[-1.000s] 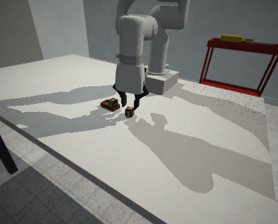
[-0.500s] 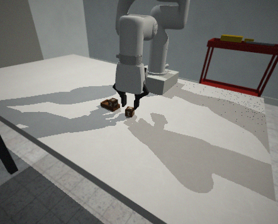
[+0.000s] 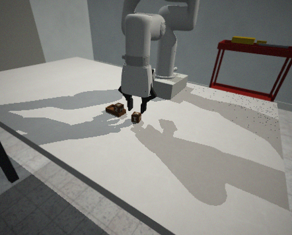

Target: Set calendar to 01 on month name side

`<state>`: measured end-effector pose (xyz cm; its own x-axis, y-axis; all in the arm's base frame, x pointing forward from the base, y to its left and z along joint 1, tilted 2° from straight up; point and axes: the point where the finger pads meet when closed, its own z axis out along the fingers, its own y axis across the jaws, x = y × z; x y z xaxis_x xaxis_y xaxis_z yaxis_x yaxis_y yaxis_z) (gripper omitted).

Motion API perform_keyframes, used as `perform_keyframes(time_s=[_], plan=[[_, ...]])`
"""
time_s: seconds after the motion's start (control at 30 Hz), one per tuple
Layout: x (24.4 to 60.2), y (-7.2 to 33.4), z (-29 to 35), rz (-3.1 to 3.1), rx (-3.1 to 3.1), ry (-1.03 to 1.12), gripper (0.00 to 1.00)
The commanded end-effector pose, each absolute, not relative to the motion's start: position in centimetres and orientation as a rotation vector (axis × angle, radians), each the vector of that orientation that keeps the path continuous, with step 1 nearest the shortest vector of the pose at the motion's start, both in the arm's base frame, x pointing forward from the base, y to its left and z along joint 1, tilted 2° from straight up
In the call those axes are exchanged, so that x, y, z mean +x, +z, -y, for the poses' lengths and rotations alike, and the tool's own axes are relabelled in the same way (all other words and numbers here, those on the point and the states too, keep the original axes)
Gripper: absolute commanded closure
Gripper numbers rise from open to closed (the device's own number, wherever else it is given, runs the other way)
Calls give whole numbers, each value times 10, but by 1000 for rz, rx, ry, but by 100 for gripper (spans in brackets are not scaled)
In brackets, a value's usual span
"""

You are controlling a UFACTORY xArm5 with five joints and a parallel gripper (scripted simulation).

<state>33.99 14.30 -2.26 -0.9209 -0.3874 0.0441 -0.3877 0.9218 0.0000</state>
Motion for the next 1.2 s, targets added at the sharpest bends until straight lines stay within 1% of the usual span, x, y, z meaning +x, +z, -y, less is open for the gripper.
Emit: perform_keyframes(time_s=[0.0,0.13,0.43,1.17], plan=[[342,-11,-144,3041,614,12,53],[342,4,-144,3041,614,12,53],[343,21,-144,3041,614,12,53],[339,21,-143,3260,658,-62,53]])
